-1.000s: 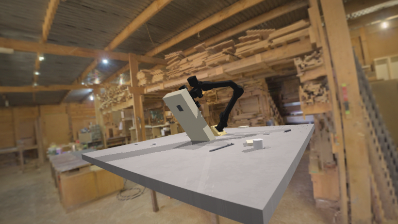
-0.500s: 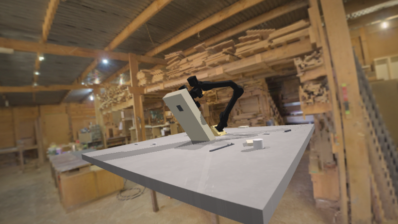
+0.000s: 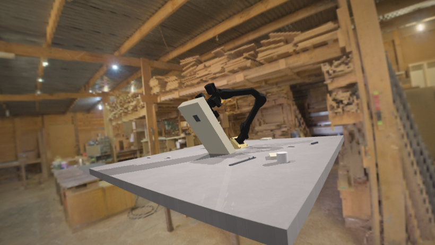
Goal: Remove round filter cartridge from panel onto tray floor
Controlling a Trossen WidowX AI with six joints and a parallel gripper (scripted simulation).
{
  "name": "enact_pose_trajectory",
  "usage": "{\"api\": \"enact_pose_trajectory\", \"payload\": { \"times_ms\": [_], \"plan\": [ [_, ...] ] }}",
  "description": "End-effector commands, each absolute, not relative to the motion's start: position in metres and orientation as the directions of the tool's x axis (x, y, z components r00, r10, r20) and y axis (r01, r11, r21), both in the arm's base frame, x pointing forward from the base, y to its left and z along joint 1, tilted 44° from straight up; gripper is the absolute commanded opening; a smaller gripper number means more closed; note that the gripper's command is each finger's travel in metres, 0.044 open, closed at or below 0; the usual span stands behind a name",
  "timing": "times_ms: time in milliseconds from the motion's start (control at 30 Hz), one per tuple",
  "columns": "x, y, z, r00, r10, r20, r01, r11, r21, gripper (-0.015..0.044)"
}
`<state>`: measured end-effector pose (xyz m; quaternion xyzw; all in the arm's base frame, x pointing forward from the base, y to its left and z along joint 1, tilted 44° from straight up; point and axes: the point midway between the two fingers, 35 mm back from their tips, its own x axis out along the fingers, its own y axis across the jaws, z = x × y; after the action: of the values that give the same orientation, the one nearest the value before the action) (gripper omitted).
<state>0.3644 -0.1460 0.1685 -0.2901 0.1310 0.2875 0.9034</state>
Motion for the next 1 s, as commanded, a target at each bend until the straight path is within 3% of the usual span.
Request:
{"api": "enact_pose_trajectory", "payload": {
  "times_ms": [0, 633, 967],
  "plan": [
    [0.375, -0.14, 0.163, 0.792, 0.444, -0.418, -0.607, 0.643, -0.467, 0.0],
    [0.375, -0.14, 0.163, 0.792, 0.444, -0.418, -0.607, 0.643, -0.467, 0.0],
    [0.335, -0.166, 0.181, 0.79, 0.443, -0.424, -0.608, 0.65, -0.455, 0.0]
  ]
}}
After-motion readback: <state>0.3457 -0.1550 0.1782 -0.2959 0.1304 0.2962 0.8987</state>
